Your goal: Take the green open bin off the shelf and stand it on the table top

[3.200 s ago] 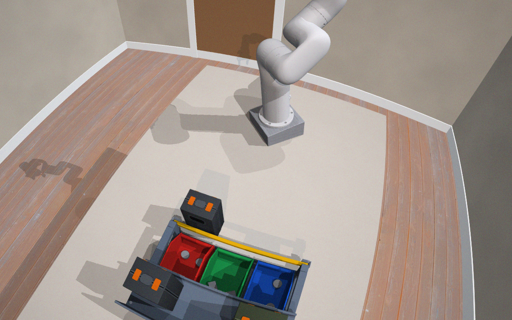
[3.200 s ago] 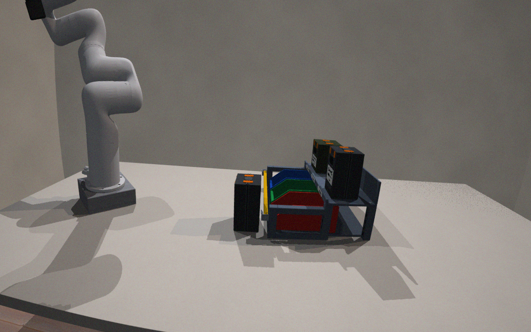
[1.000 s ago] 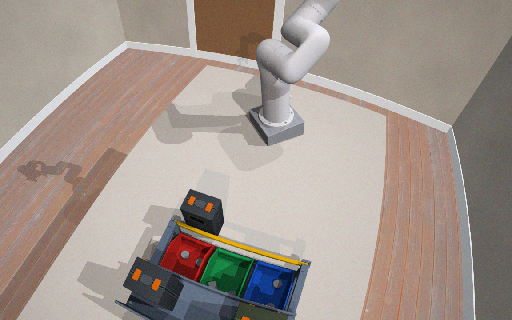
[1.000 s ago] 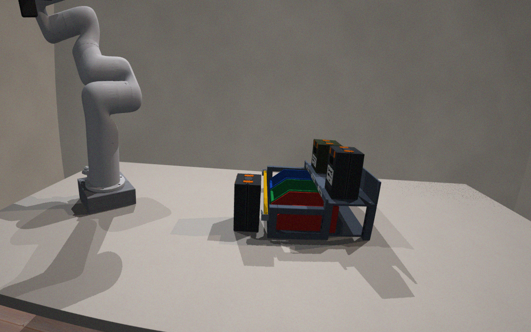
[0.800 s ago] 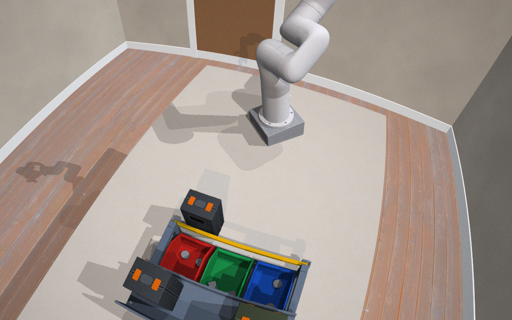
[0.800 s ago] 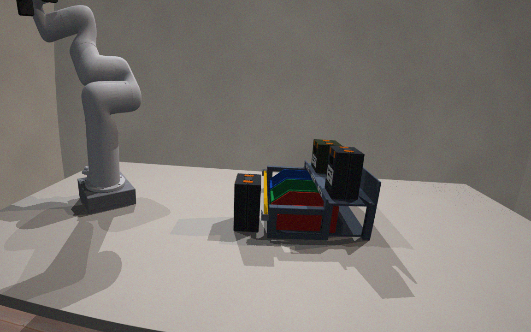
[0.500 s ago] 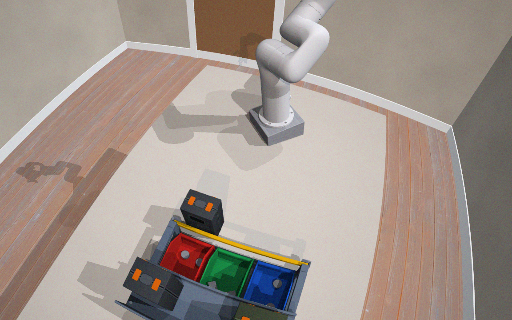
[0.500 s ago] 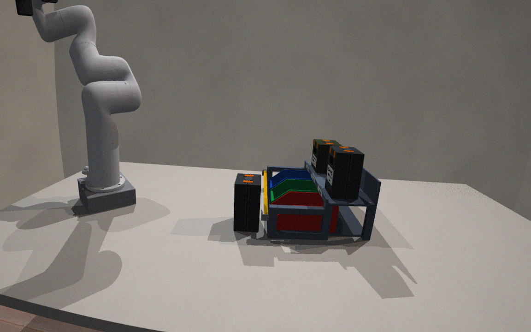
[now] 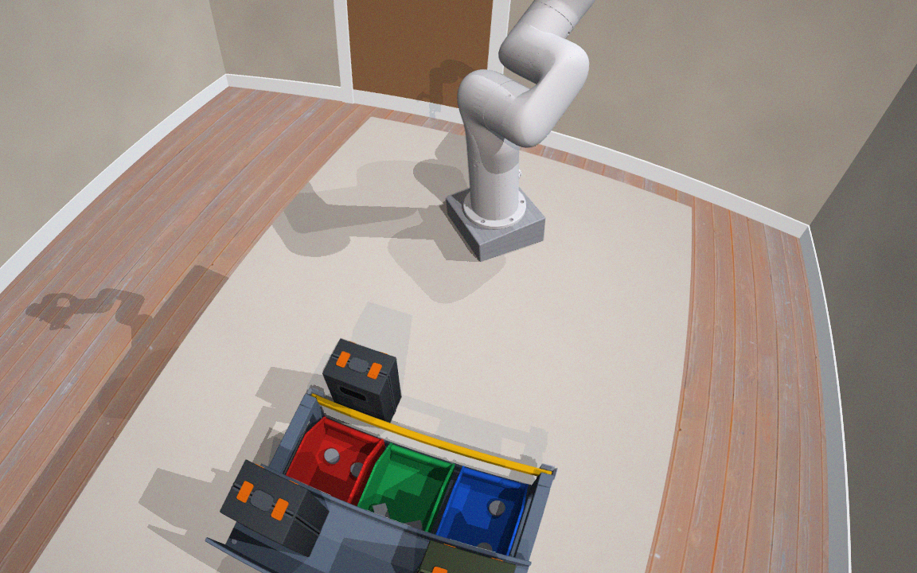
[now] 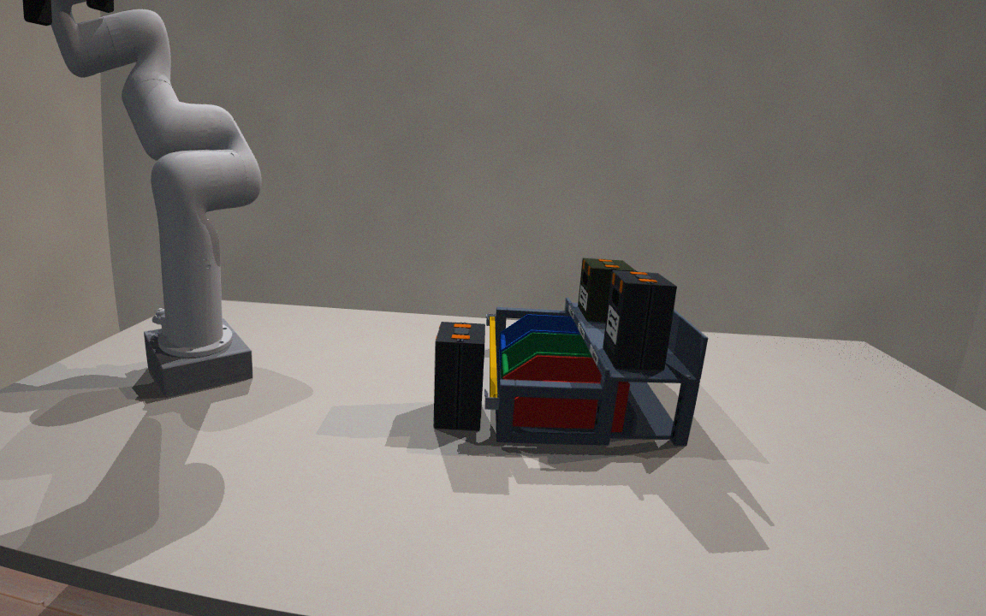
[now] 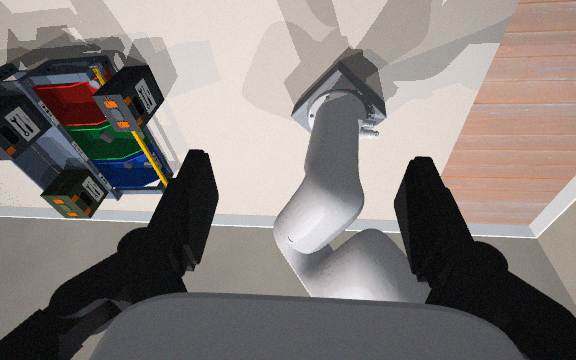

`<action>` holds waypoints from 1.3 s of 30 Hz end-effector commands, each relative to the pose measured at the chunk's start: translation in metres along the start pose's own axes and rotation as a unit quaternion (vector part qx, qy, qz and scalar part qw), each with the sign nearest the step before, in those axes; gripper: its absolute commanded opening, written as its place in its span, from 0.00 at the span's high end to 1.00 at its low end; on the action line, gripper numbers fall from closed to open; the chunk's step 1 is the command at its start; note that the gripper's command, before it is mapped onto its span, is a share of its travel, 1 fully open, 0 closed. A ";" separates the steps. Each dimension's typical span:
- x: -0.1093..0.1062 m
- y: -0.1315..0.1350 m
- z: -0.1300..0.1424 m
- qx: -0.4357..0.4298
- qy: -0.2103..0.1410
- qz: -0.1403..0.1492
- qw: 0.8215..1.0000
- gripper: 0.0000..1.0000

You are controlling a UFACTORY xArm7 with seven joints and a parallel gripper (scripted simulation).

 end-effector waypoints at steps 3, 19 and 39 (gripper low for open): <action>-0.001 -0.003 0.001 -0.033 0.005 0.014 0.999 0.00; 0.002 -0.025 0.000 -0.094 0.004 0.020 0.995 0.00; 0.012 -0.108 0.010 -0.244 -0.012 0.005 0.970 0.00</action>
Point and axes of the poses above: the point where the finger pads meet when closed, its own x axis out along the fingers, its own y axis across the jaws, z = x × y, the point moved 8 cm from there along -x, back along the fingers, and after that the axes turned 9 degrees about -x, right-handed, at the moved point
